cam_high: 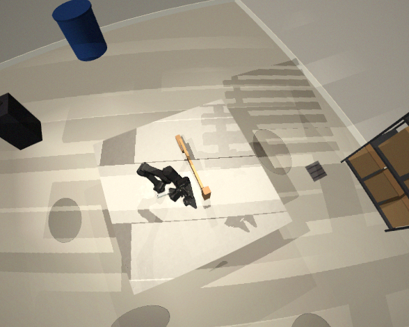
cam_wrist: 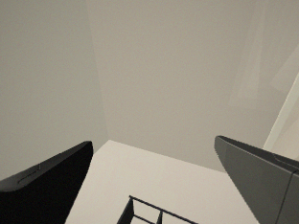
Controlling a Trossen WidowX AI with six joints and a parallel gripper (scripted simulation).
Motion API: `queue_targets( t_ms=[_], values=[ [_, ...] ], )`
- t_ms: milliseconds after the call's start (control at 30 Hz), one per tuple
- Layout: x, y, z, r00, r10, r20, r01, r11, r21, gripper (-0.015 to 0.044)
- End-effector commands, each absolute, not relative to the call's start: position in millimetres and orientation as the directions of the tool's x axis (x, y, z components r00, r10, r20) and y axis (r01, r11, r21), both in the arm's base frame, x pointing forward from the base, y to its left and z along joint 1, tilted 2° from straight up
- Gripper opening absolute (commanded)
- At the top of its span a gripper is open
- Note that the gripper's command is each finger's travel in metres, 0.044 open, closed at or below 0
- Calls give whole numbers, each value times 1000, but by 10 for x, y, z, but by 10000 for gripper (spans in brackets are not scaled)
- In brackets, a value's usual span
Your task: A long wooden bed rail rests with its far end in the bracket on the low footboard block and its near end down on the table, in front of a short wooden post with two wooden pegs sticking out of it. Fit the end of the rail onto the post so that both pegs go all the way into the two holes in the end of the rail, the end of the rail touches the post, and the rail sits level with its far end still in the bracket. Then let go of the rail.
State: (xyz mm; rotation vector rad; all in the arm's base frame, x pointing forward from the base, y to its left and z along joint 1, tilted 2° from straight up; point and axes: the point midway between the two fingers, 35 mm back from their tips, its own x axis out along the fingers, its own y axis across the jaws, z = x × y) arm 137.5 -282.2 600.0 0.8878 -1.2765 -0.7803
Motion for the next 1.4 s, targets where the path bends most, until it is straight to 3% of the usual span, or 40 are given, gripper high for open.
queue_targets(
  t_ms=[0,133,300,533,733,933,1133,1367],
  values=[
    [1962,-2945,5498,311,-903,297,334,397,855,440],
    [2405,-2922,5103,436,-884,169,543,408,734,440],
    [2922,-2793,4506,566,-824,-31,745,496,447,440],
    [3443,-2411,3661,664,-680,-312,710,704,-23,440],
    [3691,-1957,2967,663,-524,-534,396,852,-344,440],
    [3748,-1425,2314,582,-356,-731,-94,863,-496,440],
    [3606,-867,1739,421,-201,-884,-600,669,-438,440],
    [3213,-279,1215,151,-67,-986,-966,200,-162,440]
  ],
)
